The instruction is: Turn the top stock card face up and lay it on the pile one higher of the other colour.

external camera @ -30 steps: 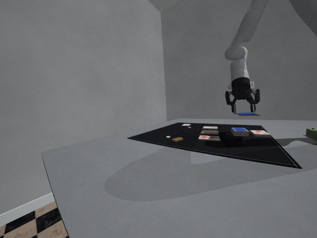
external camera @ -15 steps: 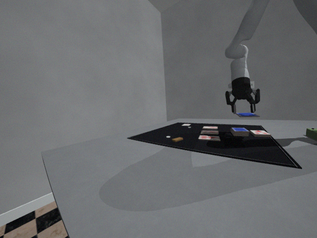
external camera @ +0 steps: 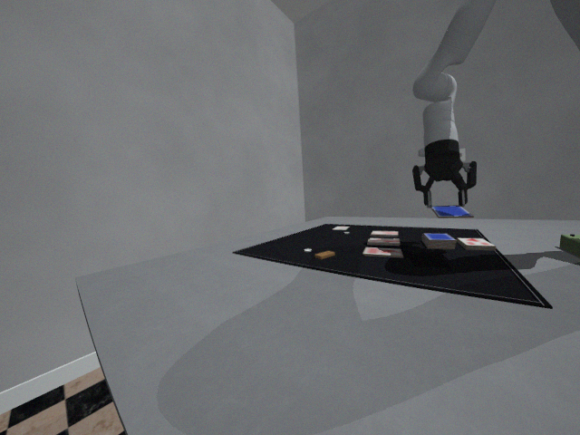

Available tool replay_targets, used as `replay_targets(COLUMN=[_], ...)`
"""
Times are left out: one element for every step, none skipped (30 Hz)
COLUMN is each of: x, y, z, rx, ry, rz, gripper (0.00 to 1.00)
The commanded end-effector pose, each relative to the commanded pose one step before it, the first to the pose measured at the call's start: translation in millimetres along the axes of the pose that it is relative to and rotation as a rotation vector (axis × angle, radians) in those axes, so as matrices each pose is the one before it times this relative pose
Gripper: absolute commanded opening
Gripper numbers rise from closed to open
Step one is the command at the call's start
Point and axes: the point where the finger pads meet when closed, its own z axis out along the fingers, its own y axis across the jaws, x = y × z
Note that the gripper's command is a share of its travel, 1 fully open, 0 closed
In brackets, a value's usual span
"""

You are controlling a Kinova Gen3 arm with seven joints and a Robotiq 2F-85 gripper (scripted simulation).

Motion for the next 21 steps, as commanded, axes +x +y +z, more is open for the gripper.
replay_targets(x=[-8.69,-0.18,0.0,0.0,-0.16,-0.17,-0.18,-0.2,-0.22,-0.23,-0.25,-0.19,-0.2,-0.22,-0.24,-0.26,-0.28,-0.25,-0.24,0.0,0.0], y=[-0.97,0.01,0.0,0.0,0.1,0.07,0.03,-0.01,-0.05,-0.1,-0.13,0.14,0.09,0.04,-0.02,-0.08,-0.14,0.06,0.11,0.0,0.0], z=[-0.08,0.02,0.0,0.0,0.13,0.09,0.04,-0.01,-0.06,-0.11,-0.15,0.19,0.12,0.05,-0.02,-0.1,-0.18,0.09,0.16,0.0,0.0], rx=[0.0008,-0.00023,0.0,0.0,-0.00082,-0.00061,-0.00038,-0.00013,0.00014,0.00043,0.00066,-0.00112,-0.0008,-0.00046,-0.00009,0.00029,0.0007,-0.00062,-0.00099,0.0,0.0], ry=[0.01958,0.01051,0.0,0.0,0.01086,0.01117,0.01146,0.01174,0.012,0.01225,0.0125,0.01306,0.01334,0.0136,0.01385,0.01408,0.01429,0.01494,0.01541,0.0,0.0], rz=[-0.02121,0.00003,0.0,0.0,0.00013,0.00009,0.00005,0.0,-0.00004,-0.00009,-0.00012,0.00016,0.00011,0.00005,0.0,-0.00006,-0.00012,0.00007,0.00011,0.0,0.0], gripper=[0.71,0.71,0.71,0.71,0.71,0.71,0.71,0.71,0.71,0.71,0.71,0.71,0.71,0.71,0.71,0.71,0.71,0.71,0.71,0.71,0.71])
